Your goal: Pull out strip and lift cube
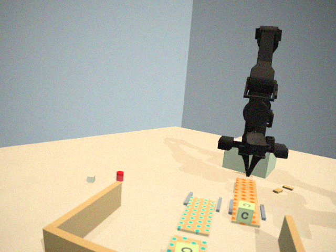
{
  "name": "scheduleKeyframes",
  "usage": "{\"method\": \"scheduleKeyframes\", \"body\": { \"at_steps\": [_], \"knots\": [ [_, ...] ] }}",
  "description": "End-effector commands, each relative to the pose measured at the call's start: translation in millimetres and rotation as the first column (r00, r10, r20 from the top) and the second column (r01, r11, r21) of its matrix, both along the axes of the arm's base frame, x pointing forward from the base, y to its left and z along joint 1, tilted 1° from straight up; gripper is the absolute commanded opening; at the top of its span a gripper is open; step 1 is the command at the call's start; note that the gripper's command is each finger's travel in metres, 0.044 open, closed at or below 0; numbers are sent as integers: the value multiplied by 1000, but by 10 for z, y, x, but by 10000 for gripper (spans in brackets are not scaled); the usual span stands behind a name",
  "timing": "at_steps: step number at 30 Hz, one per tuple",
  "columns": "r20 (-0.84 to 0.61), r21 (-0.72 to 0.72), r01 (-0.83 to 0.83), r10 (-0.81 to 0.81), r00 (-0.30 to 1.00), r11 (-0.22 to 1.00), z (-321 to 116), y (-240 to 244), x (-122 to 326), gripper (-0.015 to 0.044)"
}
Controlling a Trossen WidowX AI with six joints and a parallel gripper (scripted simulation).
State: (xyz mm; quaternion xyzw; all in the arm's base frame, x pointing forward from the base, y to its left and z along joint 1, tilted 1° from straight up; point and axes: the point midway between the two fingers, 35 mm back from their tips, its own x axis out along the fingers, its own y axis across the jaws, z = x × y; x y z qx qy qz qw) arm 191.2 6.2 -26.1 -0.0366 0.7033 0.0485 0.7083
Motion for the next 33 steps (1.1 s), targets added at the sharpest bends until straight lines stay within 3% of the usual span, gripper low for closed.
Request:
{"method": "scheduleKeyframes", "body": {
  "at_steps": [1,4,21,33],
  "knots": [
    [23,-3,-2,2,1000,1000,252,-3,91,0],
    [23,-3,-2,2,1000,1000,252,-3,91,0],
    [26,-1,57,-57,998,998,315,80,699,440],
    [29,0,57,-57,998,998,384,130,1103,440]
  ]
}}
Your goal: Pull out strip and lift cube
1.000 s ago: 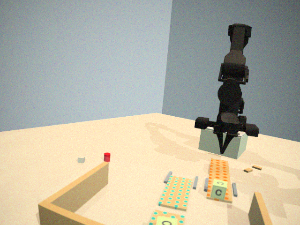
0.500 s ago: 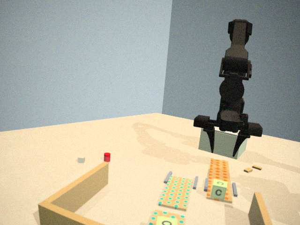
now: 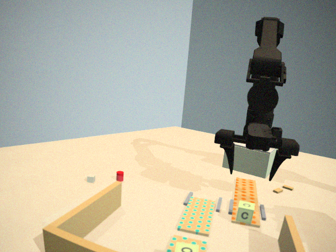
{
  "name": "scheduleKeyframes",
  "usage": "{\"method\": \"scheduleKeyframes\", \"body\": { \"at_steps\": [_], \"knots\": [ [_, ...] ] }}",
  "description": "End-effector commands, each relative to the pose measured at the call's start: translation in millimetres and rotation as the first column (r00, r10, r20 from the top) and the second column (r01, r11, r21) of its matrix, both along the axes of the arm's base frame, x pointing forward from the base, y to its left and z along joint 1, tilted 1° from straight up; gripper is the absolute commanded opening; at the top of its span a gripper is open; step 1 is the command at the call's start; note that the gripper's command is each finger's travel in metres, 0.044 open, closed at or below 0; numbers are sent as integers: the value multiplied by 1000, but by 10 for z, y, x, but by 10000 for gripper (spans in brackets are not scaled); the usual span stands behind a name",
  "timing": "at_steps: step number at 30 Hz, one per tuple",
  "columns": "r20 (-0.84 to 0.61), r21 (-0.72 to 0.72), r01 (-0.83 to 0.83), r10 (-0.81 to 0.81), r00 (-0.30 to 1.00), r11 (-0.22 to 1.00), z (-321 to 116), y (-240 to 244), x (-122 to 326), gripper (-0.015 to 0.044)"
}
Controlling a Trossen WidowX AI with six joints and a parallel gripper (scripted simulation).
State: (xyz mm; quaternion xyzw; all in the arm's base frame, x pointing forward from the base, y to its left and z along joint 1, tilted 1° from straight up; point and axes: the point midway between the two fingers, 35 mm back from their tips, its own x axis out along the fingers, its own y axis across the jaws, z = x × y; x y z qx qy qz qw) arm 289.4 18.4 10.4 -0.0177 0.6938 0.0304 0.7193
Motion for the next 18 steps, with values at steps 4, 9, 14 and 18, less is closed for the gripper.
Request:
{"method": "scheduleKeyframes", "body": {
  "at_steps": [4,9,14,18],
  "knots": [
    [2,-4,4,-4,1000,1000,42,23,255,440],
    [3,-4,4,-4,1000,1000,71,40,423,440],
    [5,-3,4,-4,1000,1000,101,57,593,440],
    [6,-3,4,-4,1000,1000,124,68,728,440]
  ]
}}
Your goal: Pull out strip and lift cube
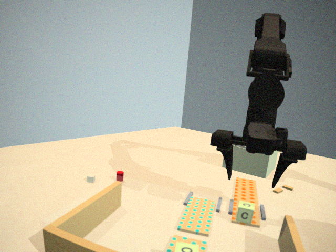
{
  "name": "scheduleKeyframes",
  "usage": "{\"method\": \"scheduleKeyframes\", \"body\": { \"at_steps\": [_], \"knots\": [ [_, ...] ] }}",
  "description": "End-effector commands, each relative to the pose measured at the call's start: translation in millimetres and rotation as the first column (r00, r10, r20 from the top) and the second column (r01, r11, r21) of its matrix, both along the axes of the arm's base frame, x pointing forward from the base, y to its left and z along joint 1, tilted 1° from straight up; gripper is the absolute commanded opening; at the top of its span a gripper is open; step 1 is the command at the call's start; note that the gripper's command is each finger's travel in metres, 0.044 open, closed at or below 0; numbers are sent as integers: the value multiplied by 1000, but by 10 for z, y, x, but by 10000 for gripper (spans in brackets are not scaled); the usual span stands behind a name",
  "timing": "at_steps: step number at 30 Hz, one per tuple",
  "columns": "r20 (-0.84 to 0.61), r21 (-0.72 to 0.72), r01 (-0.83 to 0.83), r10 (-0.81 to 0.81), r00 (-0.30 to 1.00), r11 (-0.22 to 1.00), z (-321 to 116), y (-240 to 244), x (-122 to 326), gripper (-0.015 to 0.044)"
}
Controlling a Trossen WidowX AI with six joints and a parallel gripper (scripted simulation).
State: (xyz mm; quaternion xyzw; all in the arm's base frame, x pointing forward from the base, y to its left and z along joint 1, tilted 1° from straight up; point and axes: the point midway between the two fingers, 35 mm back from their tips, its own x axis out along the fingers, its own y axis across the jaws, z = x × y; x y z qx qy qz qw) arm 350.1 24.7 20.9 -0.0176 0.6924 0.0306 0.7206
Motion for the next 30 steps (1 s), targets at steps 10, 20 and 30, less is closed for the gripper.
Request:
{"method": "scheduleKeyframes", "body": {
  "at_steps": [10,20,30],
  "knots": [
    [4,-4,4,-4,1000,1000,77,25,461,440],
    [5,-4,4,-4,1000,1000,4,28,549,256],
    [5,-4,4,-4,1000,1000,-160,31,562,250]
  ]
}}
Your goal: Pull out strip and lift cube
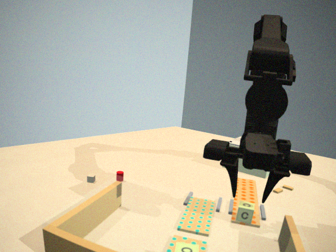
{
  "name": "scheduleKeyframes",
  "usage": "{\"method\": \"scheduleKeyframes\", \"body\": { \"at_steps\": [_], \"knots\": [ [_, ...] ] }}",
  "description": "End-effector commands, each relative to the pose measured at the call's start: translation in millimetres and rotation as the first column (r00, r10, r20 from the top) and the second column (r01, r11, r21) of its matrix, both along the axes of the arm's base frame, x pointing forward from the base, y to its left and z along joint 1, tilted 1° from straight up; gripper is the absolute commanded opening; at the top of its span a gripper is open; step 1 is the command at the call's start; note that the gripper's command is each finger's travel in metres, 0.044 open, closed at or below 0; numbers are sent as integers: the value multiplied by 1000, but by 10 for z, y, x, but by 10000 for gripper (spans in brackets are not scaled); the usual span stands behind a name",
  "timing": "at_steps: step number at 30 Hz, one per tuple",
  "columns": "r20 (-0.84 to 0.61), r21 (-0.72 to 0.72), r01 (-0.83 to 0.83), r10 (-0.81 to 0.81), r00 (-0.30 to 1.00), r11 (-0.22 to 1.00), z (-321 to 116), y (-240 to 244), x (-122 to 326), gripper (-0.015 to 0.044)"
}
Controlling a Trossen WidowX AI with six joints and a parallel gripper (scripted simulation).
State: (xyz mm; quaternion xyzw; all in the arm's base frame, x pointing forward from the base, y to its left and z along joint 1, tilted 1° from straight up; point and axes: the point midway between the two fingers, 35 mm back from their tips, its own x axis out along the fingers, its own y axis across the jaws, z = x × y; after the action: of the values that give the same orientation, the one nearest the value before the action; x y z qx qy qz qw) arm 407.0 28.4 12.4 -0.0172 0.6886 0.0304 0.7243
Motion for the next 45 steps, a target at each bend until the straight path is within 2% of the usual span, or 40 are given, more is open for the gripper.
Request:
{"method": "scheduleKeyframes", "body": {
  "at_steps": [1,23,27,34,38,45],
  "knots": [
    [-6,-4,3,-3,1000,1000,-92,-5,-6,250],
    [-6,-4,3,-3,1000,1000,-376,-1,-2,250],
    [-5,0,-1,1,1000,1000,-353,5,2,145],
    [-5,0,-1,1,1000,1000,-353,5,2,98],
    [-5,0,0,0,1000,1000,-333,3,-22,0],
    [-8,-1,4,-4,1000,1000,-149,-20,-279,0]
  ]
}}
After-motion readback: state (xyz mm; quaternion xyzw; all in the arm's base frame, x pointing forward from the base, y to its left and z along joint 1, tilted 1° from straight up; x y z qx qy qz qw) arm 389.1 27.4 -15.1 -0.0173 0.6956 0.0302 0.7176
